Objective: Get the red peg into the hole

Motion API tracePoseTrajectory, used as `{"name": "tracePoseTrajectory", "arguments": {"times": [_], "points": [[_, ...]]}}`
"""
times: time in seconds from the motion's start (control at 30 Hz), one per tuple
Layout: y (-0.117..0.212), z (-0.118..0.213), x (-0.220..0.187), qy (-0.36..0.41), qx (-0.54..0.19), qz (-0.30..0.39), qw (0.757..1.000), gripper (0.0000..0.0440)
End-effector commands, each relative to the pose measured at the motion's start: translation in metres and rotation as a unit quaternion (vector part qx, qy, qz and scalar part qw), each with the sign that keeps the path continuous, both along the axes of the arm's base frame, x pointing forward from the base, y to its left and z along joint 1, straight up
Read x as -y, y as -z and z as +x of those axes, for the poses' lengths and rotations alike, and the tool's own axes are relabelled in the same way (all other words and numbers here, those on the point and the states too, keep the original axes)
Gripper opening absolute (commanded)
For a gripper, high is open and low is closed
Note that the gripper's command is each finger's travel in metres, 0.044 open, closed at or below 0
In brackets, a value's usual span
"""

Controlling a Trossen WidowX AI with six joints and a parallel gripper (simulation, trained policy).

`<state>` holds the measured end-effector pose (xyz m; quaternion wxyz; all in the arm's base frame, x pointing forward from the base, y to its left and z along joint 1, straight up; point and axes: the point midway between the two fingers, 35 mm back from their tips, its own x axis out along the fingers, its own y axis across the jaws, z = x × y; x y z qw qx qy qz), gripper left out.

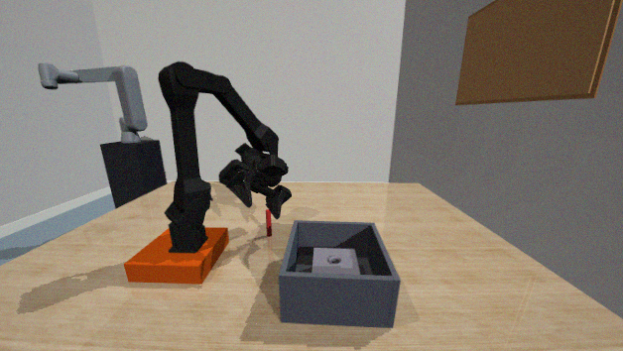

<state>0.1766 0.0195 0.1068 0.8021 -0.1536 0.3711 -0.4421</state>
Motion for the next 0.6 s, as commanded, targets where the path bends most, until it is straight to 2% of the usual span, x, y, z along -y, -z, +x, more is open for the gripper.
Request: {"name": "tracePoseTrajectory", "arguments": {"times": [0.0, 0.13, 0.3, 0.43, 0.57], "points": [[0.004, -0.001, -0.003, 0.006, -0.004, 0.016, 1.000, 0.0405], [0.022, -0.001, -0.019, 0.021, -0.015, 0.084, 0.996, 0.0440], [0.036, 0.005, -0.044, 0.032, -0.025, 0.170, 0.985, 0.0440], [0.040, 0.011, -0.066, 0.037, -0.031, 0.238, 0.970, 0.0419], [0.041, 0.016, -0.086, 0.039, -0.038, 0.294, 0.954, 0.0376]]}}
